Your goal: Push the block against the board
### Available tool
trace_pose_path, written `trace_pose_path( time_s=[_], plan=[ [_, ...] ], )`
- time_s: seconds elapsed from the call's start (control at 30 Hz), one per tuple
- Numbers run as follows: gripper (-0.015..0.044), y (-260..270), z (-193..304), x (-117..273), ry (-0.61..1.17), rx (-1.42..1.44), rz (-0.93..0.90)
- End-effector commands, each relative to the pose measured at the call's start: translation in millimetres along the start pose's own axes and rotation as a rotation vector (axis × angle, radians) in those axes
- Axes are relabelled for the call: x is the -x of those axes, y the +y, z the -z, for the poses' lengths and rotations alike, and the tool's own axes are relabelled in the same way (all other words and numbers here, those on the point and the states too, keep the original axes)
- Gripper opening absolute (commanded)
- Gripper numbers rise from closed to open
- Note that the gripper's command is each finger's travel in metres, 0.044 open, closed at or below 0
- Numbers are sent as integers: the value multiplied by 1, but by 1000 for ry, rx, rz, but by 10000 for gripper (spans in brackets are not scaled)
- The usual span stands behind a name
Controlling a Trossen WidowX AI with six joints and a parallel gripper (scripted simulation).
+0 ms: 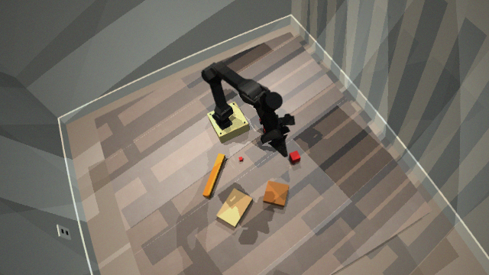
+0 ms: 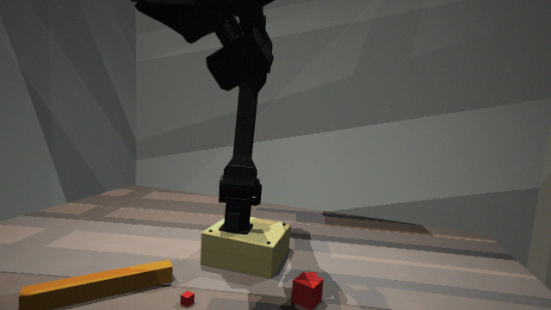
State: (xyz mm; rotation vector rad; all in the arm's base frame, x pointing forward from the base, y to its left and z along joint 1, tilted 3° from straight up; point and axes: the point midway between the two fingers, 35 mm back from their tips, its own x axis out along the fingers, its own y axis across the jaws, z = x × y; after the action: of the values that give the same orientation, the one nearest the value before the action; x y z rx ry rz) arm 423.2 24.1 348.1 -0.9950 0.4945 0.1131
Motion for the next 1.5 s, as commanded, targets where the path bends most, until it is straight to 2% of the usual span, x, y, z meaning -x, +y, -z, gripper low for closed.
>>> trace_pose_path(
  time_s=[0.0,0.23,0.47,0.7,0.97,1.13,1.3,1.47],
  plan=[
    [0,26,33,-26,83,39,-100],
    [0,76,97,-57,225,76,-290],
    [0,128,162,-69,349,80,-495],
    [0,181,222,-62,451,49,-710],
    [0,238,276,-34,536,-25,-956],
    [0,243,280,-31,542,-34,-977],
    [0,283,301,-55,543,-35,-976],
    [0,286,303,-56,543,-35,-976]
  ],
)
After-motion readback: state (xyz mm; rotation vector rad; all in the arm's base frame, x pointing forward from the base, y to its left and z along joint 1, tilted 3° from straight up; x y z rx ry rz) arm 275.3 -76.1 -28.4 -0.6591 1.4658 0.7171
